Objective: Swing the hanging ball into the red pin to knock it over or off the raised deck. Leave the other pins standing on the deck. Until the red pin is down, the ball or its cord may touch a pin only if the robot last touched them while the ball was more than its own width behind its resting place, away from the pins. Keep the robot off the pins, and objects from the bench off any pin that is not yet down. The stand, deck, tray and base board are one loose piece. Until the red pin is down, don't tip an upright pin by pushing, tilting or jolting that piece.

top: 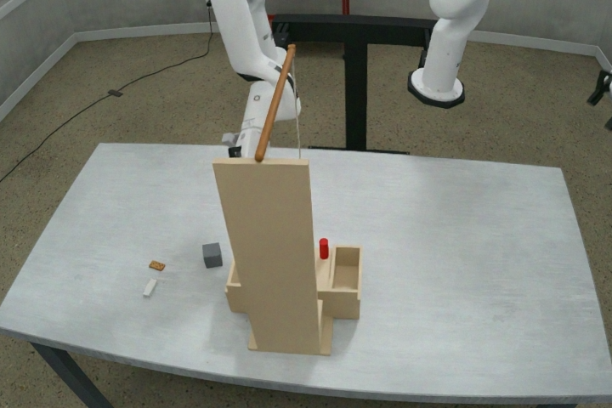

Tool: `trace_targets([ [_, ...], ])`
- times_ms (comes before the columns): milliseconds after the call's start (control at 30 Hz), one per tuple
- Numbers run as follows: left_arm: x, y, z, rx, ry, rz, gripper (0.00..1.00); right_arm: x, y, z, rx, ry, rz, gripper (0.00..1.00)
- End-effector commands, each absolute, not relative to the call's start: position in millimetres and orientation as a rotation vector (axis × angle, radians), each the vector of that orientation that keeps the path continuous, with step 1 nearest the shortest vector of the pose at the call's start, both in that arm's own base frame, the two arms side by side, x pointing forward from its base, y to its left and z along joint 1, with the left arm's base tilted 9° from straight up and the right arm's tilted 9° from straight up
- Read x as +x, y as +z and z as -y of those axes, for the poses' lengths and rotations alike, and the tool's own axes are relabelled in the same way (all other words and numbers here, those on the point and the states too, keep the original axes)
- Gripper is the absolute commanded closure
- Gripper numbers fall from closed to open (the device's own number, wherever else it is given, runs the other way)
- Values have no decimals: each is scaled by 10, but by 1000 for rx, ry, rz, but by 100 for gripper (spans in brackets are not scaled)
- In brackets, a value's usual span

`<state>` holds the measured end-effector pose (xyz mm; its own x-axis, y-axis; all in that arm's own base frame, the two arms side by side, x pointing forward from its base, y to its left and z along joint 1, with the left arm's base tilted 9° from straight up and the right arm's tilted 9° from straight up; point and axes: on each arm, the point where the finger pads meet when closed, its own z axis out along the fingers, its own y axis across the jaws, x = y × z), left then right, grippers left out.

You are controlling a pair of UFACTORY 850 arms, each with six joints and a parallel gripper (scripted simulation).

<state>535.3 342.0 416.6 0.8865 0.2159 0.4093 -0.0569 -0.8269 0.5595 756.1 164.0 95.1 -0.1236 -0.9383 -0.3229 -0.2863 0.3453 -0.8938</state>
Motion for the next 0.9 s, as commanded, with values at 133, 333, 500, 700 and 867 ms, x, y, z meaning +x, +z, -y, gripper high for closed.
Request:
trace_targets([
  [133,4260,4470,-3941,2578,503,-506,0,7039,906,-1762,-1003,-618,-1668,0],
  [333,3619,4605,-4133,2605,441,-749,0,6722,877,-1828,-937,-489,-1701,0],
  [500,2969,4725,-4249,2609,381,-1008,0,6402,858,-1888,-871,-360,-1736,0],
  [700,2170,4859,-4292,2578,313,-1336,0,5979,846,-1957,-784,-191,-1785,0],
  [867,1505,4958,-4243,2520,259,-1620,0,5609,848,-2008,-706,-46,-1829,0],
])
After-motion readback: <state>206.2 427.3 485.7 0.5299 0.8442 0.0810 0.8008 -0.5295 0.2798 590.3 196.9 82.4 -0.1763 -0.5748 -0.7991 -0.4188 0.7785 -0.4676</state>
